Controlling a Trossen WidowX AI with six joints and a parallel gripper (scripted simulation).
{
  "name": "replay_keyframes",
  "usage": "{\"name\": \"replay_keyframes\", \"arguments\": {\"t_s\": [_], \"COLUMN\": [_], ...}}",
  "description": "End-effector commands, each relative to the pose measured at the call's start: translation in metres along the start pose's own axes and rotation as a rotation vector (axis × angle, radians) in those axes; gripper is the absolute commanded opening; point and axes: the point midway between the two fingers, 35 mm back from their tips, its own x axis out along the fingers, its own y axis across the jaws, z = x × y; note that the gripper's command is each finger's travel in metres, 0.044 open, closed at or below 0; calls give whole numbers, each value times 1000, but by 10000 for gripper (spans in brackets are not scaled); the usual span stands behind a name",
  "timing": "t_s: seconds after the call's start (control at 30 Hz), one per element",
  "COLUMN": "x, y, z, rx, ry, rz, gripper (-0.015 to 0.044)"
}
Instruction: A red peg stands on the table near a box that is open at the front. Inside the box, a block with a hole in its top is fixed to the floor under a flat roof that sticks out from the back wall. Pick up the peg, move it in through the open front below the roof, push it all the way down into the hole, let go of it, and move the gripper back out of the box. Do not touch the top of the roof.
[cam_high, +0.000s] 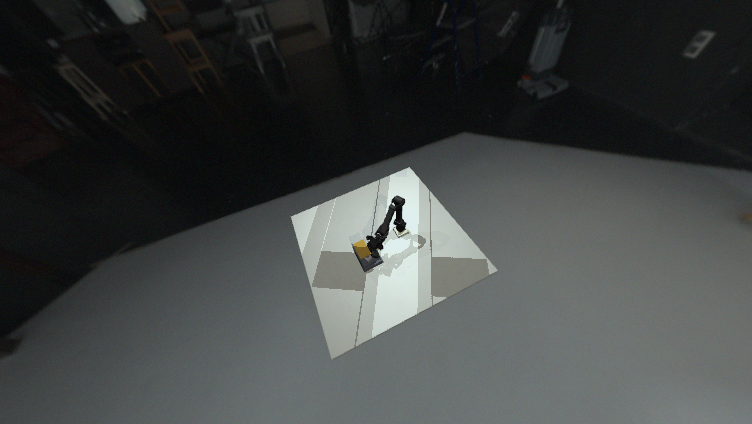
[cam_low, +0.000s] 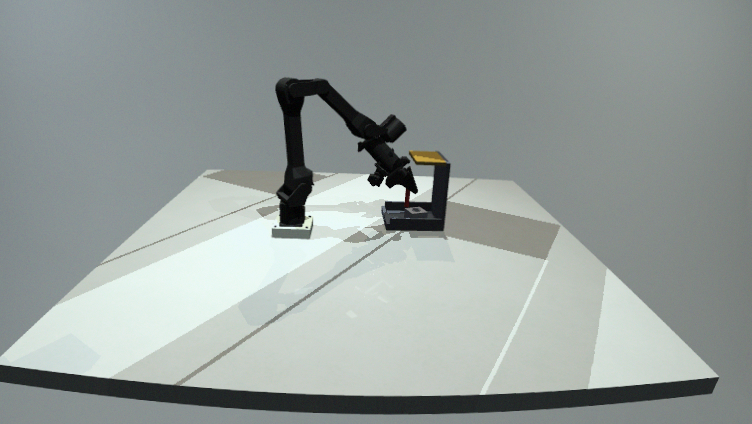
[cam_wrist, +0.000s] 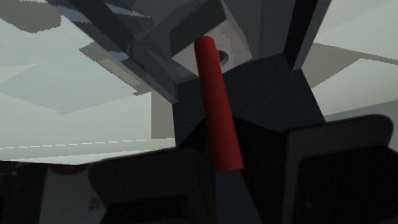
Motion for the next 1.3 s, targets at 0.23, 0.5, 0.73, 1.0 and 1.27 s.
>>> {"name": "replay_keyframes", "arguments": {"t_s": [0.23,0.5,0.73,1.0,1.27], "x": [5,8,11,14,17], "y": [-1,-2,-2,-3,-5], "z": [-6,-9,-12,-15,-18], "rx": [-3,-3,-3,-3,-3], "ry": [1,1,2,2,2], "rz": [-6,-6,-6,-6,-6], "gripper": [0,0,0,0,0]}}
